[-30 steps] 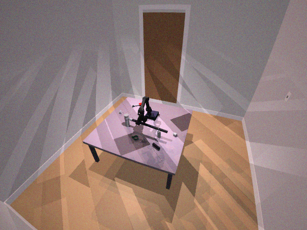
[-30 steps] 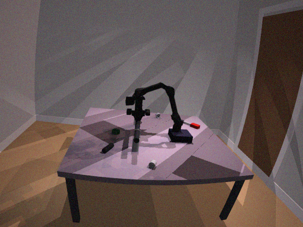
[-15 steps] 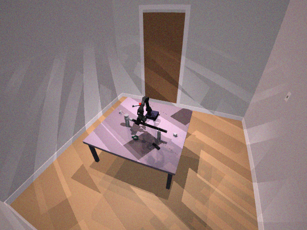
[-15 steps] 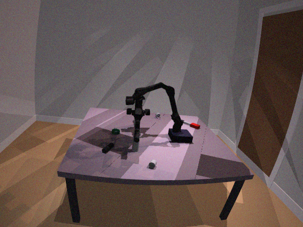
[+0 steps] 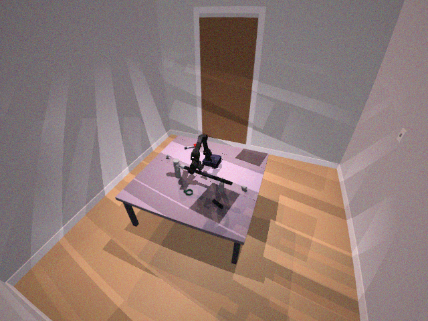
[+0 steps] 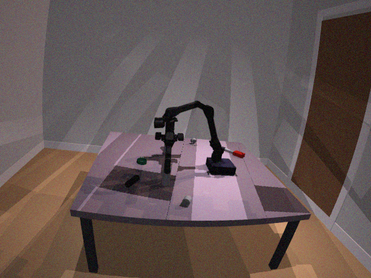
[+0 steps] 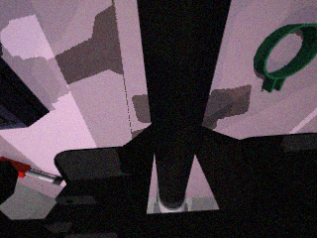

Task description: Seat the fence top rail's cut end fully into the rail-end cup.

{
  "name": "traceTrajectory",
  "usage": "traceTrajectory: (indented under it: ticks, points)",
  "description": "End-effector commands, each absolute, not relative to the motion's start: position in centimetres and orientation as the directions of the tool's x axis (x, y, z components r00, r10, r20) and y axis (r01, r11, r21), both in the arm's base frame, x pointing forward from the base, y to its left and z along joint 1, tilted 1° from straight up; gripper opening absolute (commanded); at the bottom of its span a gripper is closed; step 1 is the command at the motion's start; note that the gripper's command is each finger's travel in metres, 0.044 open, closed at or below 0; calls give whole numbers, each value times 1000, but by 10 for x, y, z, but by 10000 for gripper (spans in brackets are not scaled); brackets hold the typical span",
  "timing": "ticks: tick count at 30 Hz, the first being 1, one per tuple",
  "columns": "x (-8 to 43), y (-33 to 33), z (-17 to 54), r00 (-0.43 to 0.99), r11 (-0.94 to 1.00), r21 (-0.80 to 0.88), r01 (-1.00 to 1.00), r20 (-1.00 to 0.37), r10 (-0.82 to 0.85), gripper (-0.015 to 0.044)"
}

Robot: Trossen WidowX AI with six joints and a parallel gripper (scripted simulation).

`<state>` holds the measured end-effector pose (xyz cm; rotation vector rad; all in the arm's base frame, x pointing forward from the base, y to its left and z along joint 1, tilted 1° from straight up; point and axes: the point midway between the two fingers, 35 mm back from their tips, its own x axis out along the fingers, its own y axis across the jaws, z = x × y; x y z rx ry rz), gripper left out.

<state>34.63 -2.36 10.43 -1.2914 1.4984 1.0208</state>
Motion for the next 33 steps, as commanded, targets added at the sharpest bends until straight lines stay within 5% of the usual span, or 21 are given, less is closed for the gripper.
traceTrajectory:
  ticks: [1,6,23,33]
  points:
    - [346,-23,104,-68,120,37,-992,-962,-265,0]
    - [346,-23,104,-68,120,37,-992,-962,-265,0]
    - [350,-8,118,-68,120,37,-992,-962,-263,440]
    - [351,18,142,-68,120,38,-992,-963,-262,440]
